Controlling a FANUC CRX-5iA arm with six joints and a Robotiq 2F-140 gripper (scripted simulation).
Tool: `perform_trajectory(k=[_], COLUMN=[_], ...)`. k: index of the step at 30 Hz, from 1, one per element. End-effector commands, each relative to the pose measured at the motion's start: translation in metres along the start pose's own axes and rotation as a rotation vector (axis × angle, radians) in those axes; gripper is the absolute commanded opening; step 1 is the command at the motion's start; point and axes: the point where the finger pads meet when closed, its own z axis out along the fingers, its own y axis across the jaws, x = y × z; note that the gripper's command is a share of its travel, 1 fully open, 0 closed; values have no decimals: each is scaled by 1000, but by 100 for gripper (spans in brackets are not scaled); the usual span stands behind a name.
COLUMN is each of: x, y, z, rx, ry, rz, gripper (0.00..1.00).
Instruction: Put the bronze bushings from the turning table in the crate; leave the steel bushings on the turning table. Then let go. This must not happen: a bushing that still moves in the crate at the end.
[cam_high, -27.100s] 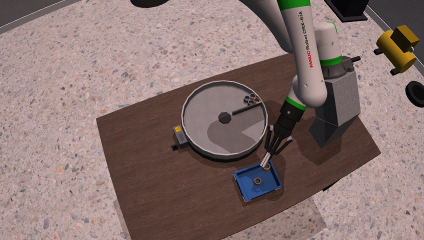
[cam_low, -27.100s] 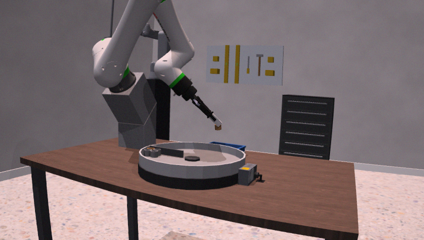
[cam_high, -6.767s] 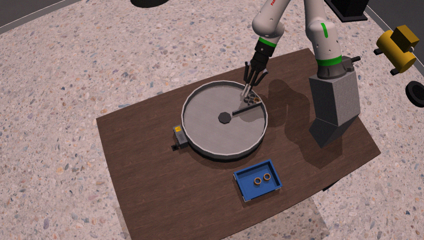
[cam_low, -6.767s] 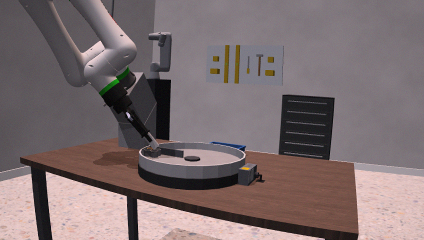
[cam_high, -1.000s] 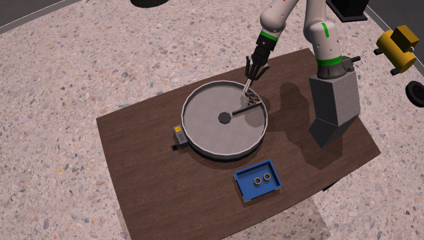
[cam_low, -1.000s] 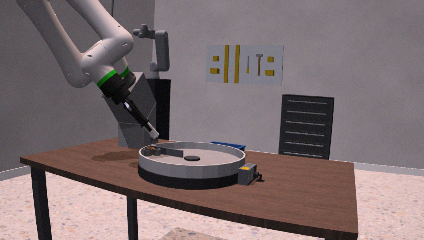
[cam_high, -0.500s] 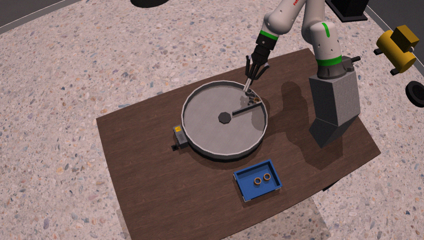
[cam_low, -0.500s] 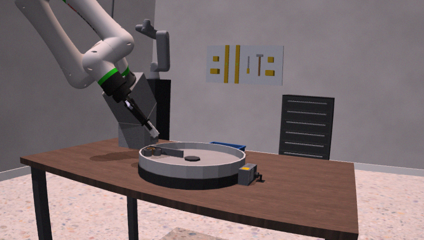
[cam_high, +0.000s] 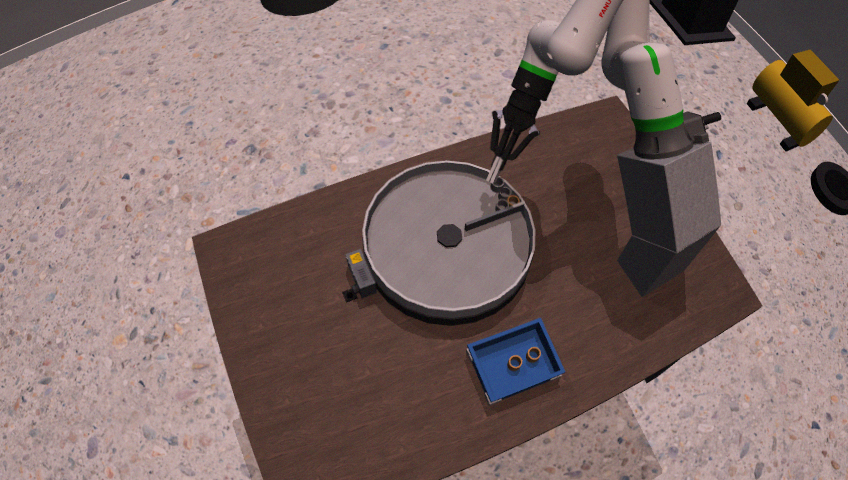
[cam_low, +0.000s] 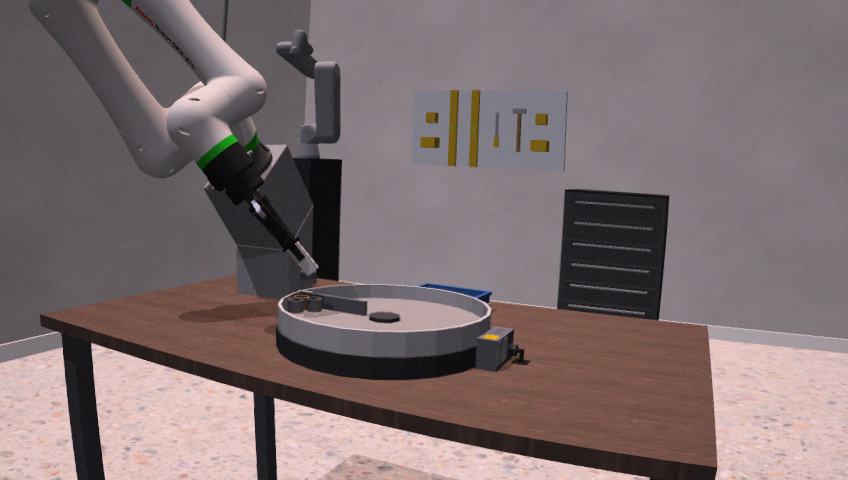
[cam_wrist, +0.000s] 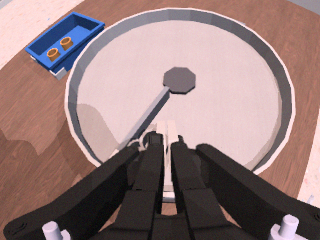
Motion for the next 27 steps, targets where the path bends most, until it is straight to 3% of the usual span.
perform_trajectory(k=[1,12,19,27], x=[0,1,17,78], y=[0,0,6,28], z=[0,1,14,65], rx=[-2,0,33,157], ry=[-4,-4,-4,-8], rz=[0,-3,-43,-190], gripper=[0,0,0,0])
